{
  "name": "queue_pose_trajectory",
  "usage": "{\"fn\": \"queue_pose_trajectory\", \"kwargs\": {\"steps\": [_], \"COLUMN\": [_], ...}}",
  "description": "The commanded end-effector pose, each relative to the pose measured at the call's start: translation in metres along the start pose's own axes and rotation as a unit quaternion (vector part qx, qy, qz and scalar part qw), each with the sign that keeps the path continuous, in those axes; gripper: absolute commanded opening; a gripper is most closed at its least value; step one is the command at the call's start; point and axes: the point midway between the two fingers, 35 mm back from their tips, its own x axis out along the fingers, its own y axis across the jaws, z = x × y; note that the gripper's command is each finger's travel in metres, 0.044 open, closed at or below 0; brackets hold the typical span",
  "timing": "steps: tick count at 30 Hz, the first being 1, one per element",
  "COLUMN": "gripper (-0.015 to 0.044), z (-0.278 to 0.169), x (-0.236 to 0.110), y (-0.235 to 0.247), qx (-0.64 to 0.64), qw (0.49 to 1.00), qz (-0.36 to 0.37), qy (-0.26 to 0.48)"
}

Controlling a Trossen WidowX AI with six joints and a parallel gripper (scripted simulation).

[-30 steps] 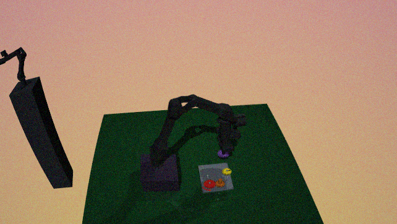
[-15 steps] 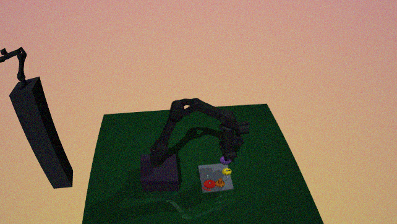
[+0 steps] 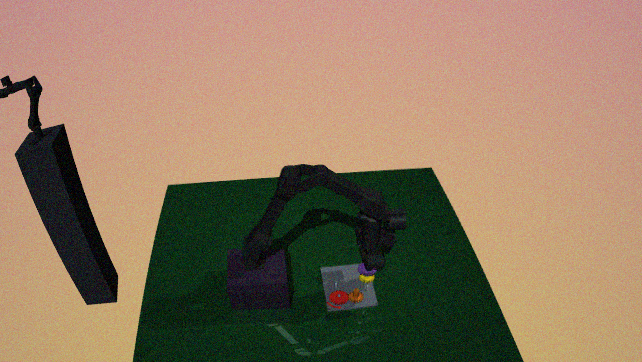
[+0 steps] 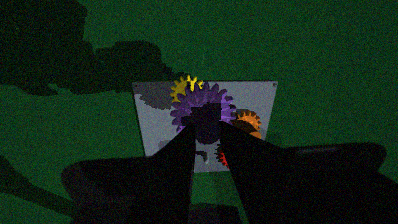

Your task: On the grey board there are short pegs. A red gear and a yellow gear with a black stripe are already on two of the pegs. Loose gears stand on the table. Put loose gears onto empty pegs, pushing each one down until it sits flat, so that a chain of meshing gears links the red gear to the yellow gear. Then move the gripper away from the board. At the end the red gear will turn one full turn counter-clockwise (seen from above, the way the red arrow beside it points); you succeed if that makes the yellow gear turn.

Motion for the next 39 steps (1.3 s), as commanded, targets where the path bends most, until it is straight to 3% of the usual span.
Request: {"fn": "queue_pose_trajectory", "kwargs": {"steps": [1, 23, 39], "gripper": [0.0000, 0.0000, 0.0000], "z": [0.000, -0.004, -0.004], "x": [0.004, 0.011, 0.011], "y": [-0.009, -0.040, -0.040], "qx": [-0.003, -0.022, -0.231], "qw": [1.000, 1.000, 0.973], "qz": [0.002, 0.000, 0.000], "qy": [0.001, 0.002, 0.002]}}
